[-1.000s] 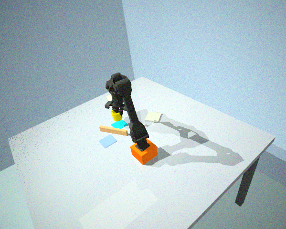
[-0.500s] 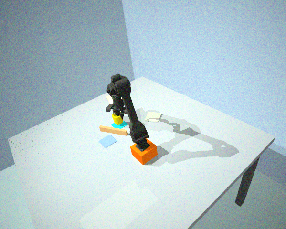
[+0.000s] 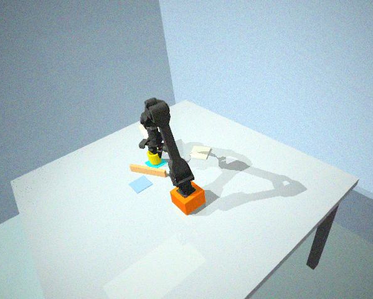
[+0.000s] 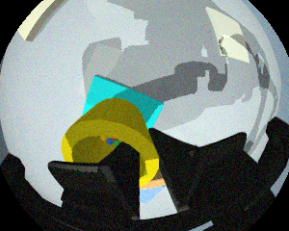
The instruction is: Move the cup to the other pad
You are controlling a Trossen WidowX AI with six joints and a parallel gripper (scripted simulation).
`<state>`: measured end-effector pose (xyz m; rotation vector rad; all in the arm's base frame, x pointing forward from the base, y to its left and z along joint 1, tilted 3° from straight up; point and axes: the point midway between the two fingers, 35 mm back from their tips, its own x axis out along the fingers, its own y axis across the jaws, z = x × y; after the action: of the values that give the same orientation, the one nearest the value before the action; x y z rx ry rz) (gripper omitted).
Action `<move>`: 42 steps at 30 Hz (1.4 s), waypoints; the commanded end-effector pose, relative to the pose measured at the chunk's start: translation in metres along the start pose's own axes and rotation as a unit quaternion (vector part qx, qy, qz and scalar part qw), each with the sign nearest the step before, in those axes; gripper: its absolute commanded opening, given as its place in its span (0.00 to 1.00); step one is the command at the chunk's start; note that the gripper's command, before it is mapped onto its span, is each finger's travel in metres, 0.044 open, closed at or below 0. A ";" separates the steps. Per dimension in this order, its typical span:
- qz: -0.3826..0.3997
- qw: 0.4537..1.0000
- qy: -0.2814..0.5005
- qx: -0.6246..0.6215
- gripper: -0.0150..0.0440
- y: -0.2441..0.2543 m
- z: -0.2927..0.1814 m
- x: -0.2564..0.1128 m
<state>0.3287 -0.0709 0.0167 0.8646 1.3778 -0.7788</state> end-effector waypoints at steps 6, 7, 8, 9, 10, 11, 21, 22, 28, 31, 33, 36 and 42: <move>0.000 1.000 0.000 0.000 0.25 0.000 0.000 -0.001; 0.000 1.000 0.000 0.000 0.30 0.000 0.000 -0.001; 0.000 1.000 0.000 0.000 0.34 0.000 0.000 -0.001; 0.000 1.000 0.000 0.000 0.39 0.000 0.000 -0.001; 0.000 1.000 0.000 0.000 0.43 0.000 0.000 -0.001; 0.000 1.000 0.000 0.000 0.48 0.000 0.000 -0.001; 0.001 1.000 0.000 0.000 0.50 0.000 0.001 -0.005; 0.001 1.000 0.000 0.000 0.50 0.001 0.001 -0.007; 0.001 1.000 0.000 0.000 0.50 0.000 0.001 -0.019; 0.001 1.000 0.000 0.000 0.50 0.000 0.000 -0.025; 0.001 1.000 0.001 0.000 0.50 0.000 0.000 -0.029; 0.002 1.000 0.001 0.000 0.50 -0.001 0.000 -0.035; 0.002 1.000 0.001 0.000 0.50 -0.003 -0.001 -0.046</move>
<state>0.3222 -0.0721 0.0542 0.8655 1.3868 -0.7849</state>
